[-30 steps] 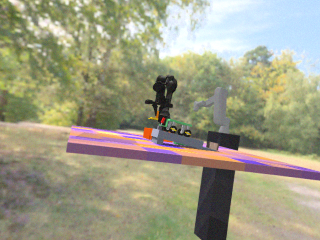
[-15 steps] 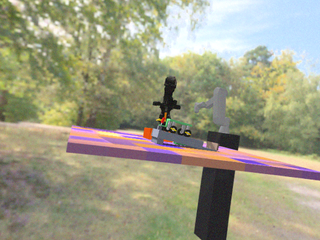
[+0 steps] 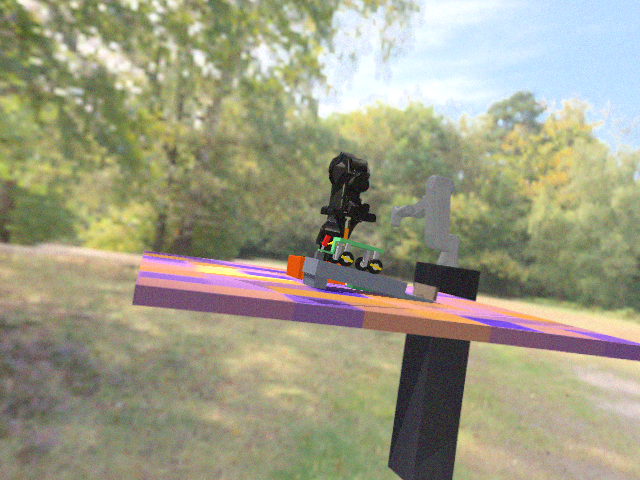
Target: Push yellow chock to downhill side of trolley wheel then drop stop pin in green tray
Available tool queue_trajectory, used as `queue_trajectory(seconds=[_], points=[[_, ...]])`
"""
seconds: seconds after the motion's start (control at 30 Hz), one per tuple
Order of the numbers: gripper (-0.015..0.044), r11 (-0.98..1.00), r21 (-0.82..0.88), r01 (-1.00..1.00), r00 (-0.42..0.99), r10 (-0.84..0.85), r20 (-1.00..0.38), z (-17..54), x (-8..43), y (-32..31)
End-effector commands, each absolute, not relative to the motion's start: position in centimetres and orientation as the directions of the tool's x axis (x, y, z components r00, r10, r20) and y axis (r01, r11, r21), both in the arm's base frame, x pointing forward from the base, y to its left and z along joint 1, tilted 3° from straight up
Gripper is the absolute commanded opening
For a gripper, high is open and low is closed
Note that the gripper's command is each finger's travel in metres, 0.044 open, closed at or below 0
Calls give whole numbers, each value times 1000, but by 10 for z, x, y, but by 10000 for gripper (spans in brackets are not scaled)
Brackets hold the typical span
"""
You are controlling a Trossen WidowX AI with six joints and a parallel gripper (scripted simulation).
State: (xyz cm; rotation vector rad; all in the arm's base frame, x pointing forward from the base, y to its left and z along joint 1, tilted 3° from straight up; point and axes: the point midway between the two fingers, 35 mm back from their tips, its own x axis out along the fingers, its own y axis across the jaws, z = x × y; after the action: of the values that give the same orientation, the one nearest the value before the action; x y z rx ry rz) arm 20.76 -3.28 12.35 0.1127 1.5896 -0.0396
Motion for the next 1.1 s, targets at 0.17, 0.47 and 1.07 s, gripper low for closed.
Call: queue_trajectory(seconds=[0.17, 0.47, 1.07], points=[[0, 993, 51, 102, -14, 53, -999, 123, 218, 0], [0, 993, 54, 102, -13, 55, -998, 121, 228, 31], [0, 993, 60, 102, -11, 61, -998, 120, 249, 96]])
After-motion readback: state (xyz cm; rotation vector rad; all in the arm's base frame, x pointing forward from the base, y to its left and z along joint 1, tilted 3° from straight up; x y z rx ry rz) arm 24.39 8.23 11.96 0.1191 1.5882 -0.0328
